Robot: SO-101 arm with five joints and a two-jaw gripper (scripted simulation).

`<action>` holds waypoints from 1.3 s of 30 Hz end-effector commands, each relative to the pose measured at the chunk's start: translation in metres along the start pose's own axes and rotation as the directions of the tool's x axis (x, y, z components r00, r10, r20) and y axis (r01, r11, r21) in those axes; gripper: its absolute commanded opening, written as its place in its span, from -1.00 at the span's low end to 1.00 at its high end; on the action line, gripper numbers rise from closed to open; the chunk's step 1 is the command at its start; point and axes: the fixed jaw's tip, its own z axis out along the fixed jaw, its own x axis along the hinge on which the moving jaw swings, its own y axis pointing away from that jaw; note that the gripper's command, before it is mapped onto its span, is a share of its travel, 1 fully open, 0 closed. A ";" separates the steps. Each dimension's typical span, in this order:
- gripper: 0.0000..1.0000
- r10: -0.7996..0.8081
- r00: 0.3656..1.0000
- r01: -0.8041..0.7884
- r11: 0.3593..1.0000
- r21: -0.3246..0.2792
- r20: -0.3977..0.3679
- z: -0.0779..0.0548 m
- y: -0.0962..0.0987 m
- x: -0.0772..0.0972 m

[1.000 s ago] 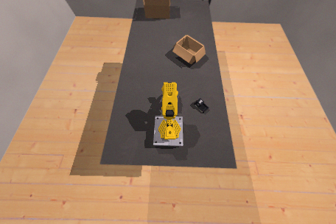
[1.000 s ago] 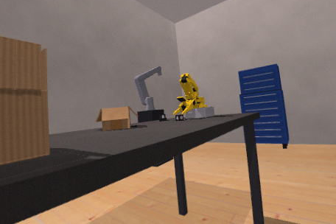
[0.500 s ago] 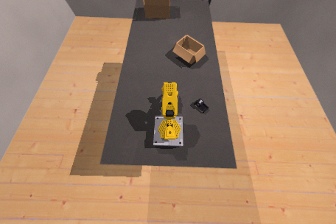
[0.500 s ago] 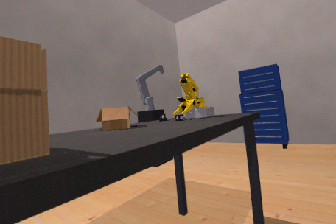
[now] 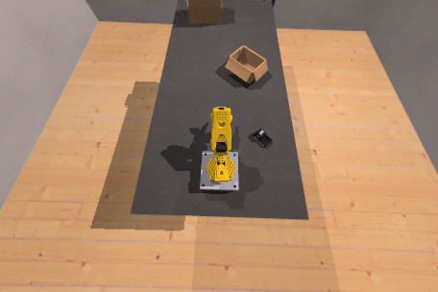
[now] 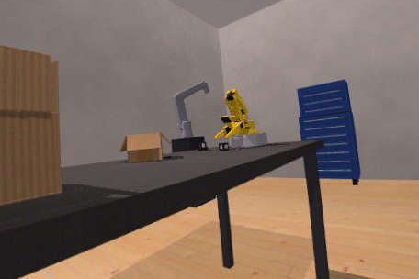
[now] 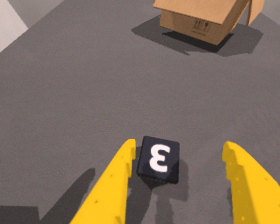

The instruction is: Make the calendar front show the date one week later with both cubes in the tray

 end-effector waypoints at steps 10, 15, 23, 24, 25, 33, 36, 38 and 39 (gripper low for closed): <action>-0.30 0.009 0.949 -0.008 1.000 -0.006 0.315 -0.024 0.001 -0.074; -0.30 0.008 0.933 -0.007 1.000 -0.005 0.360 -0.028 0.001 -0.084; -0.30 -0.018 0.932 0.017 1.000 0.005 0.362 -0.027 0.000 -0.085; -0.30 -0.024 0.933 0.023 1.000 0.008 0.360 -0.027 0.000 -0.085; -0.30 -0.024 0.933 0.023 1.000 0.008 0.360 -0.027 0.000 -0.085; -0.30 -0.091 0.937 0.085 0.996 0.033 0.337 -0.021 0.000 -0.082; -0.30 -0.133 0.937 0.124 0.991 0.048 0.322 -0.018 -0.001 -0.081; -0.30 -0.165 0.937 0.155 0.986 0.058 0.309 -0.016 -0.001 -0.080; -0.30 -0.183 0.936 0.171 0.983 0.063 0.302 -0.014 -0.002 -0.080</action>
